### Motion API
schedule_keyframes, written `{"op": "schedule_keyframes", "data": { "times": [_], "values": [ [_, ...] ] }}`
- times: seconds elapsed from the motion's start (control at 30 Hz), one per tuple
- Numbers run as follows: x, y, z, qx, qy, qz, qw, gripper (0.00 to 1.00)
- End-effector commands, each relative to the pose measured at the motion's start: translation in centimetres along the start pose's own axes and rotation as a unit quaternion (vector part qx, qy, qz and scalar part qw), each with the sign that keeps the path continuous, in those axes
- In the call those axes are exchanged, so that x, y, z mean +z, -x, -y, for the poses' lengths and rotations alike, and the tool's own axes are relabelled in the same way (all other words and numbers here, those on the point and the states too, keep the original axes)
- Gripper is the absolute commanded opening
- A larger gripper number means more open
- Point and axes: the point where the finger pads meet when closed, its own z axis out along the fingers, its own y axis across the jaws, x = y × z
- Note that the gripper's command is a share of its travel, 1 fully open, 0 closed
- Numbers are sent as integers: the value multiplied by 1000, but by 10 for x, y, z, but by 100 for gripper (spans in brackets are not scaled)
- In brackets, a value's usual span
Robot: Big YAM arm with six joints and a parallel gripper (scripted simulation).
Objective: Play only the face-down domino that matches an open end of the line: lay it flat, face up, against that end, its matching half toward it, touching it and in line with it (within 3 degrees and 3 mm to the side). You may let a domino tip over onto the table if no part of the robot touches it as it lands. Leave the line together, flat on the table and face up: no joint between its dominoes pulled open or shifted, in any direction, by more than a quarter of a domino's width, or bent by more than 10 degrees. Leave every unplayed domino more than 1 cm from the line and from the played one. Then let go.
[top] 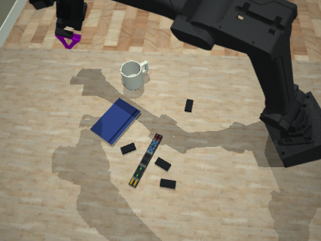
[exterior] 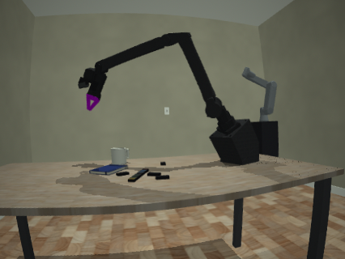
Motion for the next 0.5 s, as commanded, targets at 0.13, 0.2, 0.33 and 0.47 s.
{"op": "schedule_keyframes", "data": {
  "times": [0.13,0.2,0.33,0.47],
  "values": [
    [-11,26,-29,-23,-22,44,999,100],
    [-12,30,-35,-28,-28,53,998,100],
    [-12,30,-35,-28,-28,53,998,100],
    [6,16,-33,-26,-17,32,999,100]
  ]
}}
